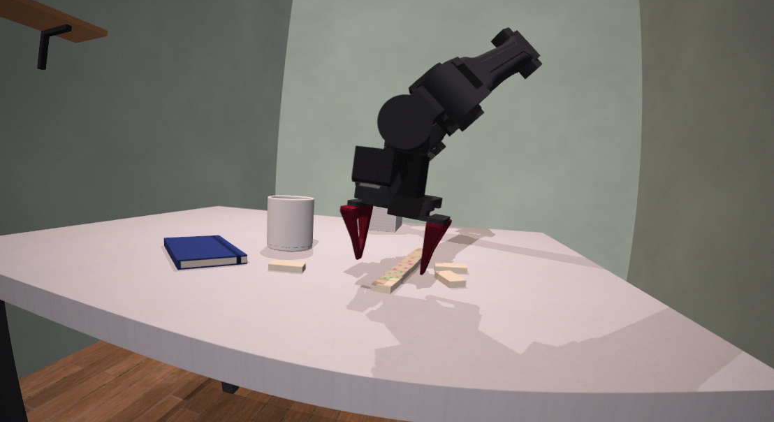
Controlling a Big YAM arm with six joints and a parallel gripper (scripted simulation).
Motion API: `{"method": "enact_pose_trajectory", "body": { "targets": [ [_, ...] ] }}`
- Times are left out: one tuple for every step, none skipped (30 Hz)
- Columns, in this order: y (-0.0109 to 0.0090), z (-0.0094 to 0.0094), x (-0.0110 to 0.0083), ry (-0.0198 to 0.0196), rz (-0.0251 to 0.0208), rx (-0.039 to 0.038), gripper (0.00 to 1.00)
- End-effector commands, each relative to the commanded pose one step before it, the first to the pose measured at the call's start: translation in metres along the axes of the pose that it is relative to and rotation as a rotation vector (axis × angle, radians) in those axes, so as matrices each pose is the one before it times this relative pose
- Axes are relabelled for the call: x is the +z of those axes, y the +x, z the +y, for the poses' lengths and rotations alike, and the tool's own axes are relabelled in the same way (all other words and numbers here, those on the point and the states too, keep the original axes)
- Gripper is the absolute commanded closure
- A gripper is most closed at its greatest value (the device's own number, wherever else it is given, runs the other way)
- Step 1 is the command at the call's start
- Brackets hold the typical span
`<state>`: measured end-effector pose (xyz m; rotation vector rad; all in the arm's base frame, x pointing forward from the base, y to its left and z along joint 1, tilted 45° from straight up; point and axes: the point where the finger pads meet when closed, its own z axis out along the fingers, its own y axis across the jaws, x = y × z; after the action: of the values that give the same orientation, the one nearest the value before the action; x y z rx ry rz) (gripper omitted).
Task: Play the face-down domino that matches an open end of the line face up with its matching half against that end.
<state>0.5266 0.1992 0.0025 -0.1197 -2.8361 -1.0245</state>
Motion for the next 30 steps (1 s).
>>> {"method": "enact_pose_trajectory", "body": {
  "targets": [
    [-0.01161, 0.00723, -0.01931, -0.00991, -0.03584, -0.01798, 0.06],
    [-0.00188, 0.00094, -0.00273, -0.00146, -0.00514, -0.00262, 0.06],
    [-0.0019, 0.00094, -0.00272, -0.00146, -0.00514, -0.00262, 0.06],
    [-0.00192, 0.00094, -0.00271, -0.00146, -0.00514, -0.00262, 0.06],
    [-0.00193, 0.00094, -0.0027, -0.00146, -0.00514, -0.00262, 0.06],
    [0.0, 0.0, 0.0, 0.0, 0.0, 0.0, 0.06],
    [0.0, 0.0, 0.0, 0.0, 0.0, 0.0, 0.06],
    [0.0, 0.0, 0.0, 0.0, 0.0, 0.0, 0.06],
    [0.0, 0.0, 0.0, 0.0, 0.0, 0.0, 0.06],
    [0.0, 0.0, 0.0, 0.0, 0.0, 0.0, 0.06],
    [0.0, 0.0, 0.0, 0.0, 0.0, 0.0, 0.06],
    [0.0, 0.0, 0.0, 0.0, 0.0, 0.0, 0.06],
    [0.01574, -0.00888, 0.02143, 0.01246, 0.04294, 0.02247, 0.06],
    [-0.00173, 0.00082, -0.00266, -0.00138, -0.00512, -0.00219, 0.06],
    [-0.00174, 0.00082, -0.00265, -0.00138, -0.00512, -0.00219, 0.06],
    [-0.00176, 0.00082, -0.00264, -0.00138, -0.00512, -0.00219, 0.06],
    [-0.00177, 0.00082, -0.00263, -0.00138, -0.00512, -0.00219, 0.06],
    [-0.00179, 0.00082, -0.00262, -0.00138, -0.00512, -0.00219, 0.06],
    [-0.0018, 0.00082, -0.0026, -0.00138, -0.00512, -0.00219, 0.06],
    [-0.00182, 0.00082, -0.00259, -0.00138, -0.00512, -0.00219, 0.06],
    [-0.00183, 0.00082, -0.00258, -0.00138, -0.00512, -0.00219, 0.06],
    [-0.00185, 0.00082, -0.00257, -0.00138, -0.00512, -0.00219, 0.06],
    [0.0, 0.0, 0.0, 0.0, 0.0, 0.0, 0.06],
    [0.0, 0.0, 0.0, 0.0, 0.0, 0.0, 0.06],
    [0.0, 0.0, 0.0, 0.0, 0.0, 0.0, 0.06],
    [0.0, 0.0, 0.0, 0.0, 0.0, 0.0, 0.06],
    [0.0, 0.0, 0.0, 0.0, 0.0, 0.0, 0.06],
    [0.0, 0.0, 0.0, 0.0, 0.0, 0.0, 0.06],
    [0.0, 0.0, 0.0, 0.0, 0.0, 0.0, 0.06],
    [0.01571, -0.00896, 0.0158, 0.01201, 0.04383, 0.02109, 0.06]
  ]
}}
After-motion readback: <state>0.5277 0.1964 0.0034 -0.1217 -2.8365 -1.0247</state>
